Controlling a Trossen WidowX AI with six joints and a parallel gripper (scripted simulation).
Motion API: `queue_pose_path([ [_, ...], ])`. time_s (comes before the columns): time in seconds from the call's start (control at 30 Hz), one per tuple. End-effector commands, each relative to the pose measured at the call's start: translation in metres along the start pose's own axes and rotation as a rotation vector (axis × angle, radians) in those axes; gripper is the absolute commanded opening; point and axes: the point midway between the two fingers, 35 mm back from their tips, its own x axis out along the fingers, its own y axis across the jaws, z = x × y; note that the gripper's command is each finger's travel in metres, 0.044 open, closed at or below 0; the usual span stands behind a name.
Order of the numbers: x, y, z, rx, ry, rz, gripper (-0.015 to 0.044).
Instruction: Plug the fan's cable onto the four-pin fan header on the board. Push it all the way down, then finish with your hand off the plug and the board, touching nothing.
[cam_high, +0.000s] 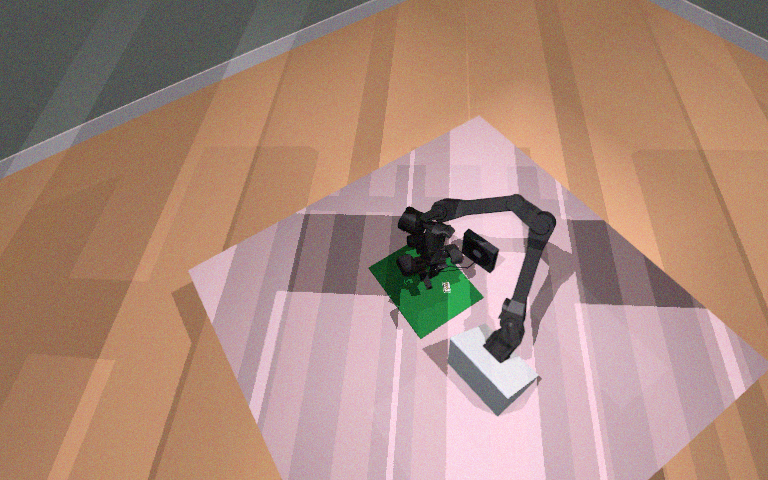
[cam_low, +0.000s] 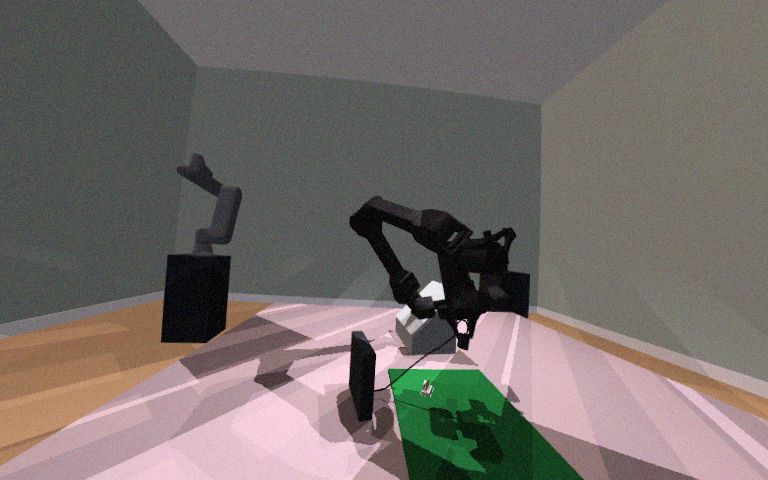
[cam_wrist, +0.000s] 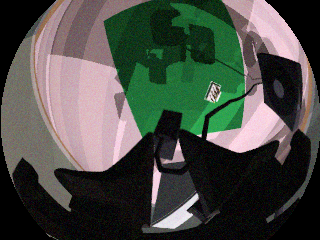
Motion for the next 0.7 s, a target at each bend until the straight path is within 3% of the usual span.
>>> queue_pose_path([
  [0.0, 0.000, 0.002, 0.004, -0.113, -0.005, -0.019, 0.0000],
  [0.67, -0.003, 0.008, 0.027, -0.796, -0.011, -0.114, 0.0000],
])
